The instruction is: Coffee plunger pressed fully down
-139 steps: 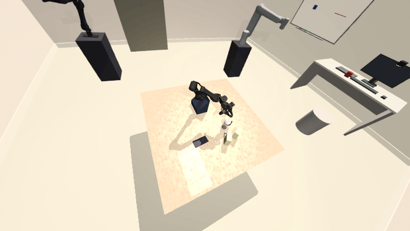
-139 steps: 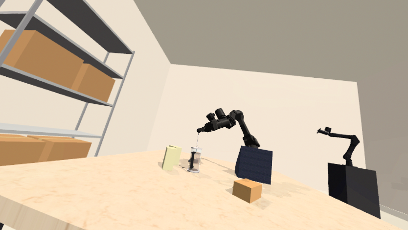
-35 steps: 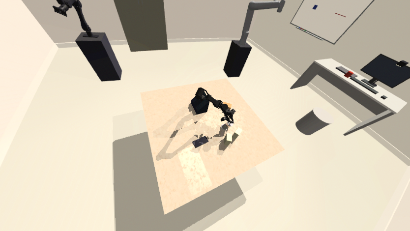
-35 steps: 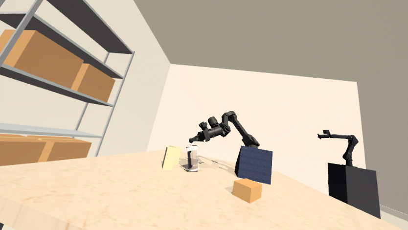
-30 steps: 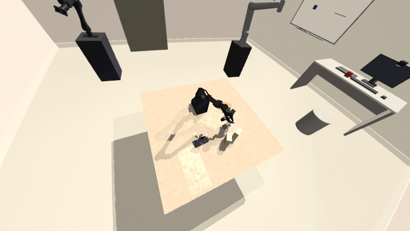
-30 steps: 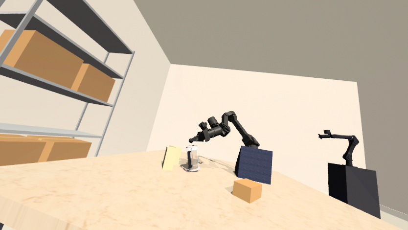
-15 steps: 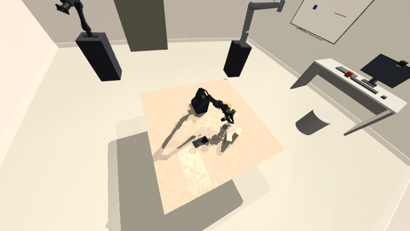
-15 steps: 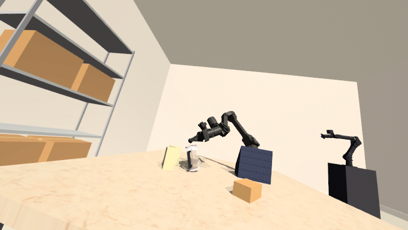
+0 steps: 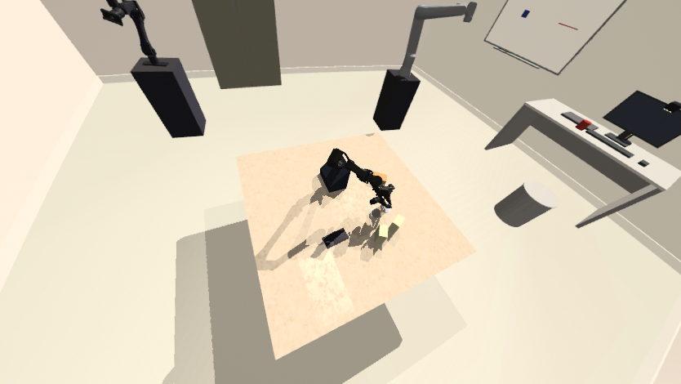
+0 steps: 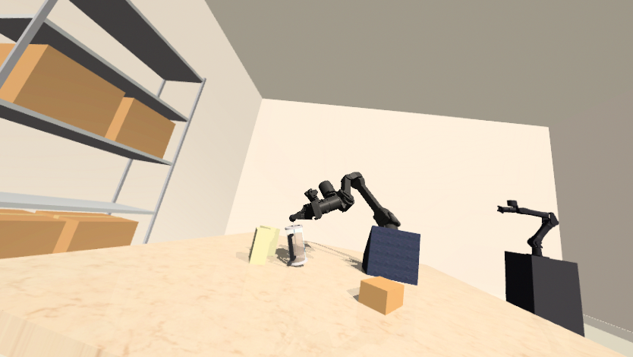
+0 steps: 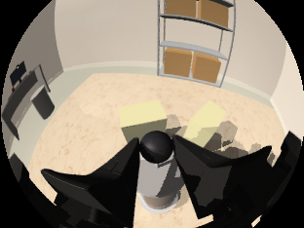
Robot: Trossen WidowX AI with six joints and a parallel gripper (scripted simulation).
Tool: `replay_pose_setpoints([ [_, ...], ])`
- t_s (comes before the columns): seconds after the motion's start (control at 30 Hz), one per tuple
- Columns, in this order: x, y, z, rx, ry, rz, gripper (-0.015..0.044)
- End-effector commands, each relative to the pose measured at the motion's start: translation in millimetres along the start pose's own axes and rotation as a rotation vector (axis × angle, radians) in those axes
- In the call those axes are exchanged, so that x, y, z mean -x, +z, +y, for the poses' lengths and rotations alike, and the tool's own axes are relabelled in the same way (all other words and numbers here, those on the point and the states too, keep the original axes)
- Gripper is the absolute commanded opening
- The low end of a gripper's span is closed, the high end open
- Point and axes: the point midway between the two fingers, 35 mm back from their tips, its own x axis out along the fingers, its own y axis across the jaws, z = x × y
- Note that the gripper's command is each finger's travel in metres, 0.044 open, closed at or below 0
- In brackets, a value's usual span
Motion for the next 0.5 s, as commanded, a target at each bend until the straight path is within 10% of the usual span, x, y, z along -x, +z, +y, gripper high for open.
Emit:
replay_pose_setpoints([
  [0.0, -2.8, -5.0, -0.2, 0.005, 0.001, 0.015, 0.0115],
  [0.47, -4.9, -3.9, -0.3, 0.005, 0.001, 0.015, 0.0115],
])
